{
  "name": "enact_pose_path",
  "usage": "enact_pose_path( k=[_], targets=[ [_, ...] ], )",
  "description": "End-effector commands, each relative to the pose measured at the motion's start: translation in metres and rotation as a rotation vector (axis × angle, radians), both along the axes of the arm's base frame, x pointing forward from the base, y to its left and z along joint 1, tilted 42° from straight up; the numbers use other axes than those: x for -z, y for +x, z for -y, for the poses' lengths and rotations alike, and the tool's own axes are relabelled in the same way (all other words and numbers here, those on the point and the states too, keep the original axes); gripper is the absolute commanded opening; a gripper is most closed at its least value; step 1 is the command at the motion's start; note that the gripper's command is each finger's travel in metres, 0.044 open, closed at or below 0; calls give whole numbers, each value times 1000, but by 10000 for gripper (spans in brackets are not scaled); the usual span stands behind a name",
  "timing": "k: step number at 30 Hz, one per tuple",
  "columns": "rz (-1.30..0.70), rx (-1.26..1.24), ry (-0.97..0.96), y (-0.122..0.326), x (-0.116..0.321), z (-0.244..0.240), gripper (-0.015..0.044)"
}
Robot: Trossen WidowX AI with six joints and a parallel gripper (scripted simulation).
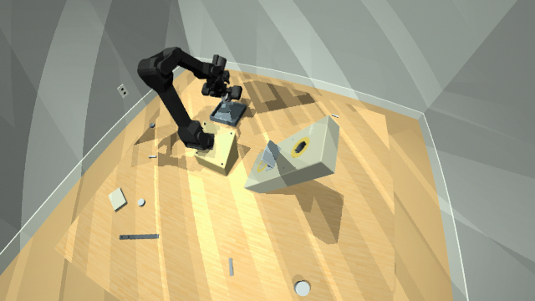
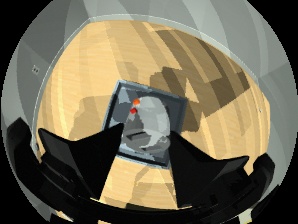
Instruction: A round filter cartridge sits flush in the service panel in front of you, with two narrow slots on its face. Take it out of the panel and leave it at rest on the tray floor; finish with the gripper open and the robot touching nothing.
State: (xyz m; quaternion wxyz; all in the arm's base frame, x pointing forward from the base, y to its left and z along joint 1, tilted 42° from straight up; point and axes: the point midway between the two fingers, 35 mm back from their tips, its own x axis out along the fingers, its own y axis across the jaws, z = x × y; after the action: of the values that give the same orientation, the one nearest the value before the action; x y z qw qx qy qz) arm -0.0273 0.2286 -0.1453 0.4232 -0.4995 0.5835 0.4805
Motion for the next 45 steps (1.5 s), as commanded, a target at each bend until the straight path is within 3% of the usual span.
enact_pose_path(
  k=[1,20,37,40,45],
  targets=[
    [-17,-14,15,-4,2,1,0],
    [-18,-14,14,-14,59,49,0],
    [-14,-19,7,-13,55,46,440],
    [-14,-19,7,-12,50,40,440],
    [-13,-18,5,-4,4,3,440]
  ],
)
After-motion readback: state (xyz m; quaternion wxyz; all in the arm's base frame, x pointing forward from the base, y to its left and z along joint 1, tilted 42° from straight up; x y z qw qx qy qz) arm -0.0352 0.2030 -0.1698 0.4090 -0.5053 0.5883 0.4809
